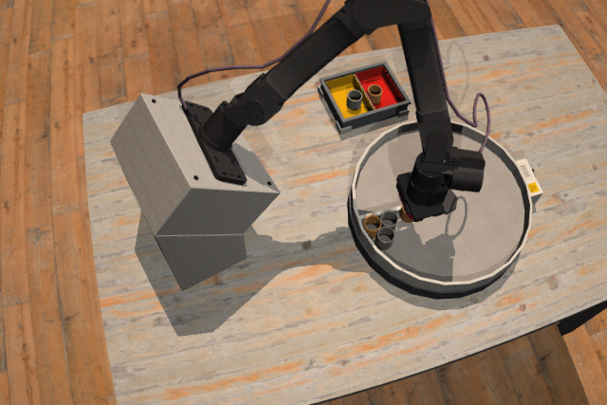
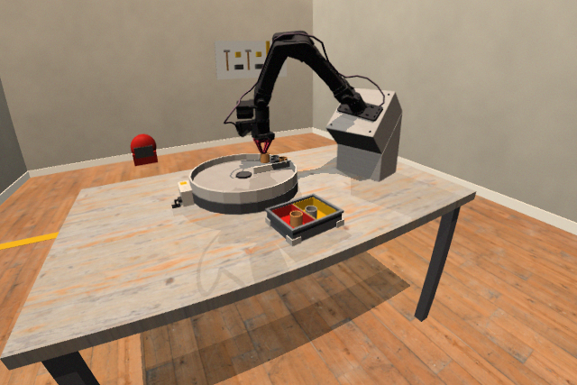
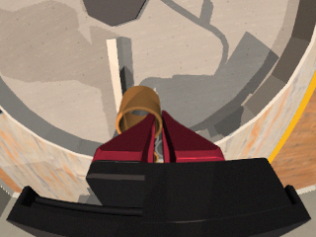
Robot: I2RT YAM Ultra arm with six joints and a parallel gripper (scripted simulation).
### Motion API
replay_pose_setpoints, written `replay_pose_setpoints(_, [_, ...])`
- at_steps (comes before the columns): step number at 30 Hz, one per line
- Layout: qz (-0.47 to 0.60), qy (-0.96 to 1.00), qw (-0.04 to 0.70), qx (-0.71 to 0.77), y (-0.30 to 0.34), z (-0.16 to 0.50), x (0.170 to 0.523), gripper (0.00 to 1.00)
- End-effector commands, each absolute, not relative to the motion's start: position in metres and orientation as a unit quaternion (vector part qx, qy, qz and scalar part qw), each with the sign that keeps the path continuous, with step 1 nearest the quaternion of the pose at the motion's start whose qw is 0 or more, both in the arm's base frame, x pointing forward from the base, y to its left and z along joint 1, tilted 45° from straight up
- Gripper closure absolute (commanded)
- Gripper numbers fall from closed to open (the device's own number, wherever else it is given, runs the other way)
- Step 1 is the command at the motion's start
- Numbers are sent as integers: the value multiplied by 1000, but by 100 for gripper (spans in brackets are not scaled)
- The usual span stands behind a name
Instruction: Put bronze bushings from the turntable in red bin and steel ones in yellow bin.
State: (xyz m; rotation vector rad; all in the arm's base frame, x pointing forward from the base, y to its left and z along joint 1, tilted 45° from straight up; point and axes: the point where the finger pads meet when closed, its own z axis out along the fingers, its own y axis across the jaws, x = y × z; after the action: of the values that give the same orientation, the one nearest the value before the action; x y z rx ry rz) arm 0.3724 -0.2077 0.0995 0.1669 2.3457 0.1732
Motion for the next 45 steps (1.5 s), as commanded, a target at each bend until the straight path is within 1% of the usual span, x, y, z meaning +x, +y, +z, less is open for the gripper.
replay_pose_setpoints(1, [65,915,393,63,-215,128,356,100])
replay_pose_setpoints(4, [65,915,393,63,-216,136,348,100])
replay_pose_setpoints(11, [64,915,393,62,-216,141,343,100])
replay_pose_setpoints(45, [62,914,396,63,-217,142,343,100])
